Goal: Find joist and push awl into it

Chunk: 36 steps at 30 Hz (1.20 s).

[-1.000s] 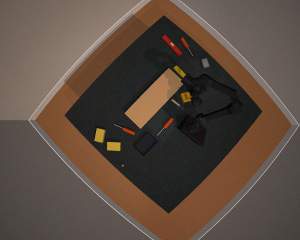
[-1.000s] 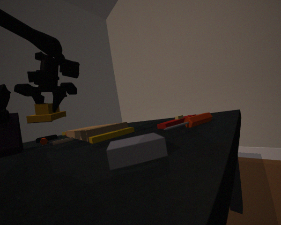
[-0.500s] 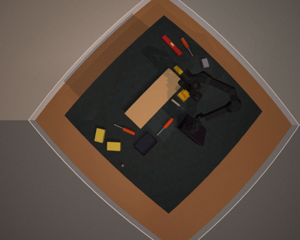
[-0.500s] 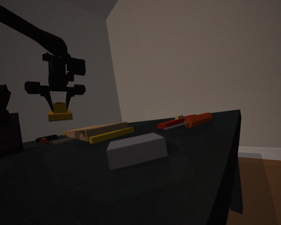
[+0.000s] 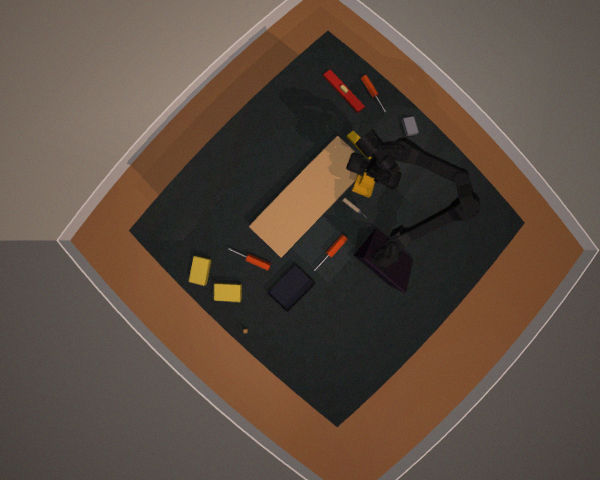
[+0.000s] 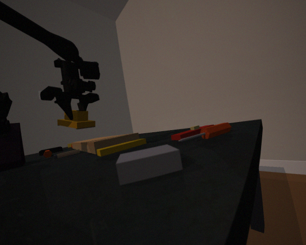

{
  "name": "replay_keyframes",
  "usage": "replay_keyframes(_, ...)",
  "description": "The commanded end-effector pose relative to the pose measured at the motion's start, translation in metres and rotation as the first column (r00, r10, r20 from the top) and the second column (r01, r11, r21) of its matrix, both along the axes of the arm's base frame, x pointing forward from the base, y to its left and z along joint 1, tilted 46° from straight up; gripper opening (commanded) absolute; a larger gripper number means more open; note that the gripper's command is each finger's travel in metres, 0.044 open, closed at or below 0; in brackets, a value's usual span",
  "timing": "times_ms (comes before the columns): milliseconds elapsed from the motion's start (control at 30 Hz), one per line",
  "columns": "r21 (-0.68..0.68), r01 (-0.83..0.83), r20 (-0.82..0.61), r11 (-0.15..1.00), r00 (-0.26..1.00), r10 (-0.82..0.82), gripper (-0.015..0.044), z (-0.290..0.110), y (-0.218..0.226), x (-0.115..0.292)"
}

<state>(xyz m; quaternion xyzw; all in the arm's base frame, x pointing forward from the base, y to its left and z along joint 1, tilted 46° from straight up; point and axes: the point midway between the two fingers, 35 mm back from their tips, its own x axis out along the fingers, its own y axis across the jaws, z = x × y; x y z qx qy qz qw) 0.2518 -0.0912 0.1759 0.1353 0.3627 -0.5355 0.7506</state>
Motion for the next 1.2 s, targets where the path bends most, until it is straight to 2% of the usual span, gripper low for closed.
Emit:
replay_keyframes(0,-0.009,-0.105,-0.06,0.994,0.993,0.104,0.0,0.003,0.003,0.012)
replay_keyframes(533,-0.034,-0.48,-0.327,0.877,0.835,0.444,0.0,0.012,0.008,0.051)
replay_keyframes(867,-0.02,-0.678,-0.488,0.735,0.648,0.585,0.0,0.018,0.011,0.075)
replay_keyframes(1167,0.014,-0.818,-0.623,0.575,0.443,0.645,0.0,0.025,0.014,0.097)
